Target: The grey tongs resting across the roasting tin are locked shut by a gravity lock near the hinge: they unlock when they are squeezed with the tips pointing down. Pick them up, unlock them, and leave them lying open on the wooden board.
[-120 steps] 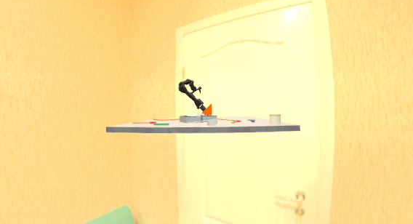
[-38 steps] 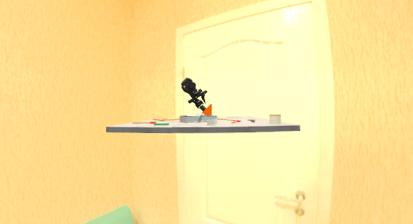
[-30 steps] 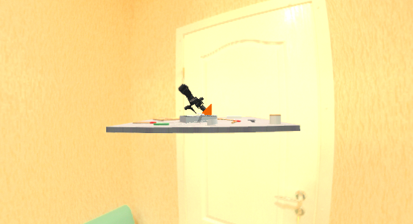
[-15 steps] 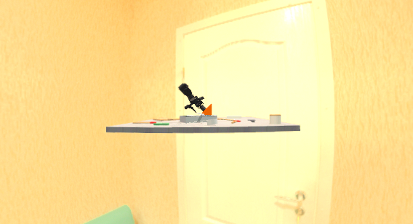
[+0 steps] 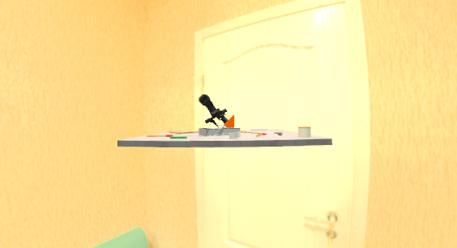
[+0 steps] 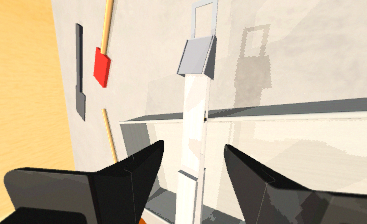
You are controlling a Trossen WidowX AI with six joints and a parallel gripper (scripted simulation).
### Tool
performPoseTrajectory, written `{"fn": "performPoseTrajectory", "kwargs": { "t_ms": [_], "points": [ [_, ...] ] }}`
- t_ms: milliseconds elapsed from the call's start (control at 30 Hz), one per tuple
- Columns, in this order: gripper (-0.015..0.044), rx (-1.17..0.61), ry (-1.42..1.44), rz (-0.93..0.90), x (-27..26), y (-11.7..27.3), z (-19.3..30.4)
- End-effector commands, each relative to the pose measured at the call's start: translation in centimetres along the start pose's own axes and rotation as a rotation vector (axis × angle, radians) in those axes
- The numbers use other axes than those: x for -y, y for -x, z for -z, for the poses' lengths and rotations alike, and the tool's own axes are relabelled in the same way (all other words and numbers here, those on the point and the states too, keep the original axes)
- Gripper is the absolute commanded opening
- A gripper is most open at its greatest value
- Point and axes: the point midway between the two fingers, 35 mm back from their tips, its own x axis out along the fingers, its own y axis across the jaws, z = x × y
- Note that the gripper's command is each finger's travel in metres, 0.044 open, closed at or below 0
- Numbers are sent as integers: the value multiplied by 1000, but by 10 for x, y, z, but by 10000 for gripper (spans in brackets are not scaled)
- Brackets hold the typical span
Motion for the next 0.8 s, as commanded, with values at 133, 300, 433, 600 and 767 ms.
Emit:
{"fn": "performPoseTrajectory", "kwargs": {
  "t_ms": [133, 300, 433, 600, 767],
  "points": [
    [260, -5, 6, 4, 0, -14, 1],
    [260, -5, 6, 4, 0, -23, 1],
    [260, -5, 6, 4, 0, -29, 1],
    [260, -5, 6, 4, 0, -37, 2],
    [260, -5, 6, 4, 0, -46, 3]
  ]
}}
